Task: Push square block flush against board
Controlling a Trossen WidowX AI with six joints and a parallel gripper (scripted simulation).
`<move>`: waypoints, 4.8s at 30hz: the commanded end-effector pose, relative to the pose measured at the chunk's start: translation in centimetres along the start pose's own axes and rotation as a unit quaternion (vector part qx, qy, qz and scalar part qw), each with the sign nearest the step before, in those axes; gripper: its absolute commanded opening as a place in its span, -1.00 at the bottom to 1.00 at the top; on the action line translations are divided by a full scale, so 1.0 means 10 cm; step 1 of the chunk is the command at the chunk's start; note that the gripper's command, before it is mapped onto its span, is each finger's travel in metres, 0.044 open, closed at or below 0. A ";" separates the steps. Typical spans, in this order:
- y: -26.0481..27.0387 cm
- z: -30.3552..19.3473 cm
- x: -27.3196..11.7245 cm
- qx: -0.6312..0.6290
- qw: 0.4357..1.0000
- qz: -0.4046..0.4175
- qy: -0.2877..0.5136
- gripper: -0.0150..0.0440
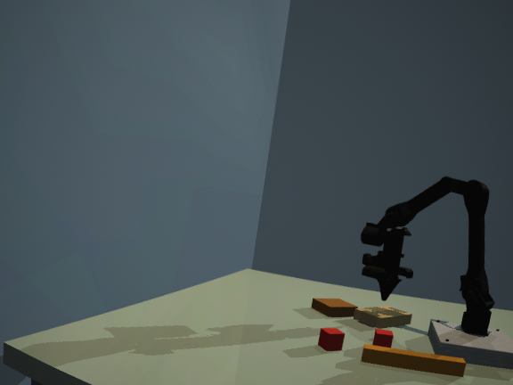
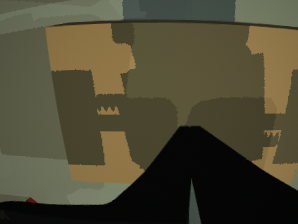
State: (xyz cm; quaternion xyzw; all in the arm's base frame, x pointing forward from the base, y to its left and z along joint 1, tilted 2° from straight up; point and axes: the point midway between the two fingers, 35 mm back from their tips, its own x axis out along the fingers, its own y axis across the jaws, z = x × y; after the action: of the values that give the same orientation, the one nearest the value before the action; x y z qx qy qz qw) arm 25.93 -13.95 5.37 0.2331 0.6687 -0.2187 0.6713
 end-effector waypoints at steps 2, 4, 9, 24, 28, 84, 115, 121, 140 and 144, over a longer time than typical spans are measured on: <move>-0.13 -0.03 -0.01 0.082 0.997 0.000 -0.003 -0.49; -0.18 -0.04 -0.01 0.117 0.993 -0.001 -0.003 -0.49; -0.31 -0.08 -0.01 0.202 0.979 -0.001 -0.003 -0.49; -0.68 -0.22 0.00 0.446 0.895 -0.003 -0.003 -0.49; -0.77 -0.27 0.00 0.507 0.862 -0.004 -0.004 -0.49; -0.69 -0.42 0.58 0.717 0.697 -0.004 -0.003 -0.49; -0.41 -0.36 0.58 0.717 0.697 -0.003 -0.003 -0.49; -0.51 -0.36 0.58 0.717 0.697 -0.003 -0.003 -0.49; -0.83 -0.38 0.58 0.717 0.697 -0.004 -0.004 -0.49; -0.80 -0.36 0.31 0.717 0.697 -0.004 -0.004 -0.49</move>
State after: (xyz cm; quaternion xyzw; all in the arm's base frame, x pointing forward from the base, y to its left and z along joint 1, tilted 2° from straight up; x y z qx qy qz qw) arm 17.90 -17.77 -0.06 0.6387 0.3133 -0.6377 0.2954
